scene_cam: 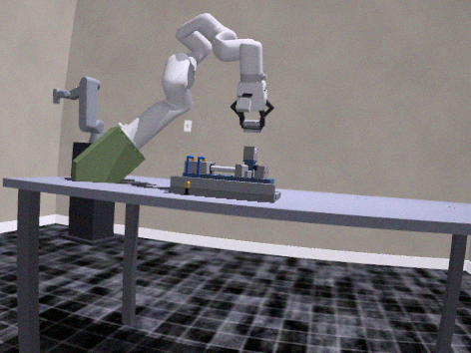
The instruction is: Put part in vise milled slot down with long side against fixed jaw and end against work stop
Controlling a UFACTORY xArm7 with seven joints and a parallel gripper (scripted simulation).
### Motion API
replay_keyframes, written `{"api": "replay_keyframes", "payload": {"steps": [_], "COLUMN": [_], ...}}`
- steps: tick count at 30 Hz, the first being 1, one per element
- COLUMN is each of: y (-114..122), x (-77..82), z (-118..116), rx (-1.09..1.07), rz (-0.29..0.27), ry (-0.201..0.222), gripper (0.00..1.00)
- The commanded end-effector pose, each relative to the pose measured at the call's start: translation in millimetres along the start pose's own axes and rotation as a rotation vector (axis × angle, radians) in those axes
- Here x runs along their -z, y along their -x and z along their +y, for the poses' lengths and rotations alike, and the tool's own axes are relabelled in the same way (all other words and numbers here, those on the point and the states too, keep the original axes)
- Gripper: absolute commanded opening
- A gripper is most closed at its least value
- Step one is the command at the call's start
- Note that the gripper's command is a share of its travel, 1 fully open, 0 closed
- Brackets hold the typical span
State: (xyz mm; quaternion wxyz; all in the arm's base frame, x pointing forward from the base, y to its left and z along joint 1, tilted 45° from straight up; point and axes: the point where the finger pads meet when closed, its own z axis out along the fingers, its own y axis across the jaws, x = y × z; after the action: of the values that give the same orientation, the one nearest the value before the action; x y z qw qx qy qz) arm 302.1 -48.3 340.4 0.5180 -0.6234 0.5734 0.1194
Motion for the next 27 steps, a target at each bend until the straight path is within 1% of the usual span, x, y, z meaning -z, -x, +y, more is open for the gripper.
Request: {"api": "replay_keyframes", "payload": {"steps": [1,16,18,27], "y": [-0.1,-2.0,-2.0,-2.8], "x": [1.2,1.0,1.0,0.8], "z": [-0.9,-0.9,-0.9,-0.9], "rx": [0.002,0.002,0.002,0.002], "rz": [-0.025,-0.19,-0.19,-0.267], "ry": [-0.001,-0.001,-0.001,-0.001], "gripper": [0.0,0.0,0.0,0.0]}}
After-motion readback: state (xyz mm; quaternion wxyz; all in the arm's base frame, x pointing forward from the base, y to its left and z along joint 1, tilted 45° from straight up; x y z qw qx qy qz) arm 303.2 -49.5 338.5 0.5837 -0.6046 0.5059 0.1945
